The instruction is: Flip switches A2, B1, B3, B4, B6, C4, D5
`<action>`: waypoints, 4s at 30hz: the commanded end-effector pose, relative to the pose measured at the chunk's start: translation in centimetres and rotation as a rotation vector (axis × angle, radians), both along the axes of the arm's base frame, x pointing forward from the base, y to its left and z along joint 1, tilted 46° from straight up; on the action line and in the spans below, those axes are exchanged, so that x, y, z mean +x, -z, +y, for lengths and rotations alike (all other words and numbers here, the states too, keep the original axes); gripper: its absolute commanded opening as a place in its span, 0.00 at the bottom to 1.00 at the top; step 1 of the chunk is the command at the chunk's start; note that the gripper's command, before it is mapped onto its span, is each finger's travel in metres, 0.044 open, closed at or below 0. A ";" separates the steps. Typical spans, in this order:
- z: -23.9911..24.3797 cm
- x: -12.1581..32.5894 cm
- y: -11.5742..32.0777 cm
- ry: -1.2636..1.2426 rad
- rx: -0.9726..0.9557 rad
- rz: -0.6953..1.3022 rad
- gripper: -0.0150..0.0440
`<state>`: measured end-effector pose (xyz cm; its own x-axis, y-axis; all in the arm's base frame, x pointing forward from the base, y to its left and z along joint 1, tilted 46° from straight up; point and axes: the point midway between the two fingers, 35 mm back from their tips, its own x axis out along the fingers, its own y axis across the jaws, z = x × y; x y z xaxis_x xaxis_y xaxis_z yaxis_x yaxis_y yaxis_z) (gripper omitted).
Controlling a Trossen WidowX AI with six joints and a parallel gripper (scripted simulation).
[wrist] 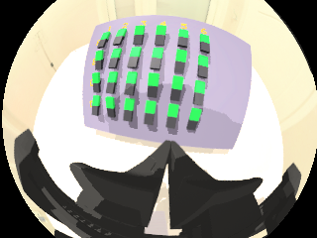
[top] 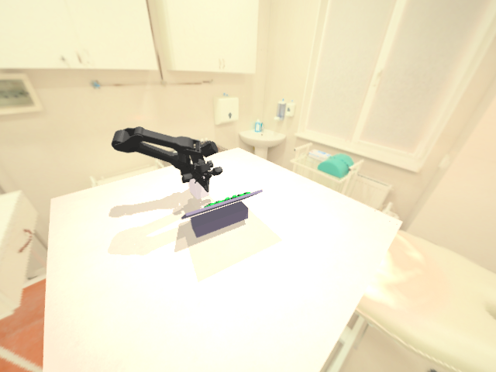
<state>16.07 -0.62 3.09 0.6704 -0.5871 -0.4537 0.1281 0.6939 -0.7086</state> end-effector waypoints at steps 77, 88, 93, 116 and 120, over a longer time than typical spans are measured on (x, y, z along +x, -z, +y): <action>-3.9 4.1 2.7 0.054 -0.030 0.014 0.25; -4.0 4.2 2.8 0.056 -0.030 0.015 0.25; -4.0 4.2 2.8 0.056 -0.030 0.015 0.25; -0.3 -0.3 0.0 0.001 0.005 -0.008 0.25; -0.3 -0.3 0.0 0.001 0.005 -0.008 0.25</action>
<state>15.79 -1.25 2.47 0.6616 -0.5906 -0.4620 0.1195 0.6913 -0.7126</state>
